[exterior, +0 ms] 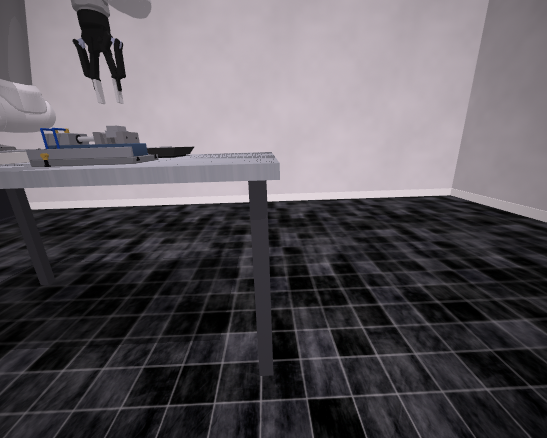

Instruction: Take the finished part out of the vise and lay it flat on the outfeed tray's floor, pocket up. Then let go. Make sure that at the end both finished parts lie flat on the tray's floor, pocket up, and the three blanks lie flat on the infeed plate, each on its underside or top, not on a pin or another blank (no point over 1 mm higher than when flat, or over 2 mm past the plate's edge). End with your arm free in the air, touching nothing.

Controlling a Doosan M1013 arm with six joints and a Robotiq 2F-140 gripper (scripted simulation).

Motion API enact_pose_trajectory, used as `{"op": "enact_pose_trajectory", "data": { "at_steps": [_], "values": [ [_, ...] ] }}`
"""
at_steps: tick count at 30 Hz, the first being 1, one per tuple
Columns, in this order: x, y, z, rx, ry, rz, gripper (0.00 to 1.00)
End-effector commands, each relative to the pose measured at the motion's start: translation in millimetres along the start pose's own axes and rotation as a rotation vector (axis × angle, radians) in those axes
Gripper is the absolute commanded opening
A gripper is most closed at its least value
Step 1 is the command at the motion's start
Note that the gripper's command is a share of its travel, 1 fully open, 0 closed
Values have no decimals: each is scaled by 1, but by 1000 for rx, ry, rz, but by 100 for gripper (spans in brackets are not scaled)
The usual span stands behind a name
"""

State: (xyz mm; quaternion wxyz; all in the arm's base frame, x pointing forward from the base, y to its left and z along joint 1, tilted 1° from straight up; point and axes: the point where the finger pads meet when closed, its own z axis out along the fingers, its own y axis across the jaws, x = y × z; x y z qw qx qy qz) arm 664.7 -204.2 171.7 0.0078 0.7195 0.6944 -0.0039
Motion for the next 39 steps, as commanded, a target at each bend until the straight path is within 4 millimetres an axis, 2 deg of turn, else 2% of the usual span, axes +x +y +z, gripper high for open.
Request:
{"op": "enact_pose_trajectory", "data": {
  "at_steps": [1, 31, 32, 39],
  "values": [
    [0, 0, 0, 0, 0, 0, 0],
    [0, 0, 0, 0, 0, 0, 0],
    [0, 0, 0, 0, 0, 0, 40],
    [0, 0, 0, 0, 0, 0, 40]
  ]
}}
